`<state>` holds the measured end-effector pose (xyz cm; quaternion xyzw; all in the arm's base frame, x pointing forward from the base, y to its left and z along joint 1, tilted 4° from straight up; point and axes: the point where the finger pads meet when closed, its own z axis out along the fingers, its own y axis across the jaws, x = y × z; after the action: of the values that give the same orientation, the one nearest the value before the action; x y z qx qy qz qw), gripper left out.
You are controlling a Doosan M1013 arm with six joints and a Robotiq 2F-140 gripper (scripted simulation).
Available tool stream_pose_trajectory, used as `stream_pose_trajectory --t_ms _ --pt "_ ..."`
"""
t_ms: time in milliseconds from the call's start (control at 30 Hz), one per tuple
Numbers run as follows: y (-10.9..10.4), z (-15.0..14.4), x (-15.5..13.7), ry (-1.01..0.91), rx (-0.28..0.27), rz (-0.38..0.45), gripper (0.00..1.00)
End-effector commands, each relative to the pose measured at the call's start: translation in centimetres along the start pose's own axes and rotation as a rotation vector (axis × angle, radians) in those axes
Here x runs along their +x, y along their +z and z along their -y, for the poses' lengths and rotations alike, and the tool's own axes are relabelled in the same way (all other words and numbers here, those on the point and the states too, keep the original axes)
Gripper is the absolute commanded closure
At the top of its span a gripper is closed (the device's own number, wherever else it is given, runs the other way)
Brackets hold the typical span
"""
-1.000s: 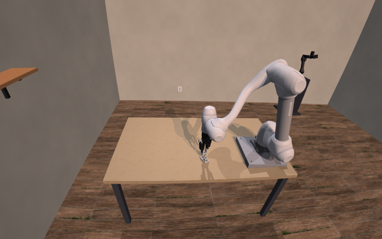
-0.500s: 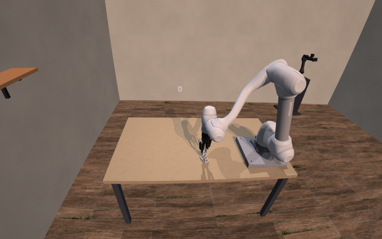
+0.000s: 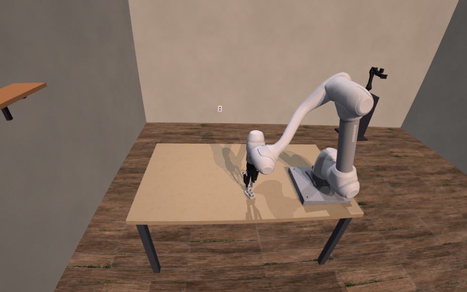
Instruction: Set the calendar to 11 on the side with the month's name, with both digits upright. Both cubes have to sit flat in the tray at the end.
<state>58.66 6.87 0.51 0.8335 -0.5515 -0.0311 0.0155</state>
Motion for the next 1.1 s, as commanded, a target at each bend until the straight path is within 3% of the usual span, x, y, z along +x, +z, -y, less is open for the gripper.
stream_pose_trajectory --t_ms 0,1067 --pt "0.3 0.0 0.0 0.0 0.0 0.0 0.76" --pt "1.7 0.0 0.0 0.0 0.0 0.0 0.76"
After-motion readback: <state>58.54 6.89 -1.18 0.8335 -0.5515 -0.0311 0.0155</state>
